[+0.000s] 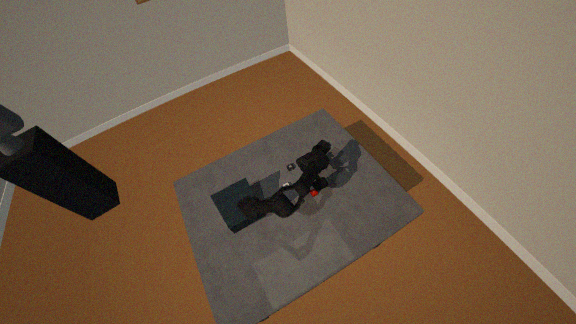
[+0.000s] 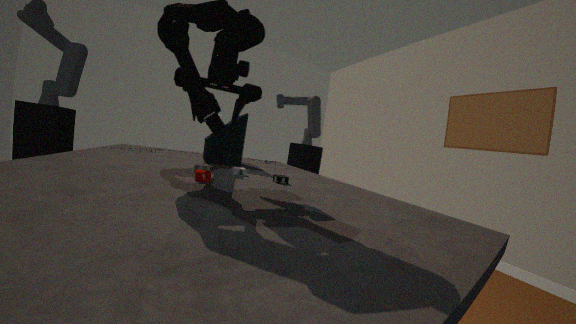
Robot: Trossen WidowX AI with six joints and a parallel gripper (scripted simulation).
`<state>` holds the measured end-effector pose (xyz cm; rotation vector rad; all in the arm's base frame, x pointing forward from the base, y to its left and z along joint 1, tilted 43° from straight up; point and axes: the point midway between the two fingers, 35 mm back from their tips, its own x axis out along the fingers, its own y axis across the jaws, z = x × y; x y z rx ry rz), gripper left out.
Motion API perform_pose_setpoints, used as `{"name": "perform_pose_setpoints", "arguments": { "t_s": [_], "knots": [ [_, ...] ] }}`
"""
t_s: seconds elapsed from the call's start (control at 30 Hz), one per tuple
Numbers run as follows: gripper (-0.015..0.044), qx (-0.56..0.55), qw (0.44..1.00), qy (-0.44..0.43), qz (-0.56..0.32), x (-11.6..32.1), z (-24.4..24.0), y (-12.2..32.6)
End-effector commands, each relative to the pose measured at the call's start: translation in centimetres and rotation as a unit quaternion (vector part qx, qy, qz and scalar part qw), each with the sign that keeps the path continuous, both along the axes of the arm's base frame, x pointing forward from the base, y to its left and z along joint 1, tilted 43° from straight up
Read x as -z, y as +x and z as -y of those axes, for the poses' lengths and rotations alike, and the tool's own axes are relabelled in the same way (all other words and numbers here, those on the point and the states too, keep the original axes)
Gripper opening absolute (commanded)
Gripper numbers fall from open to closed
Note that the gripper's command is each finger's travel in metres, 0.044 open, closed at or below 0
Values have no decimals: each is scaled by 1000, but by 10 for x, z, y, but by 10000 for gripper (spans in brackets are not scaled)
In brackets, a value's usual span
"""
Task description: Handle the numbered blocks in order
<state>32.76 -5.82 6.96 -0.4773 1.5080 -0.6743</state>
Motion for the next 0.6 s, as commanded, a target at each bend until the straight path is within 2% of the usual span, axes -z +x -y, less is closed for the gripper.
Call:
{"name": "perform_pose_setpoints", "arguments": {
  "t_s": [0.0, 0.3, 0.57],
  "knots": [
    [400, -1, 1000, -2, -4, 0, 2, -2],
    [400, -1, 1000, -1, -5, 0, 1, -4],
    [400, -2, 1000, 0, -8, 0, -7, -83]
  ]
}}
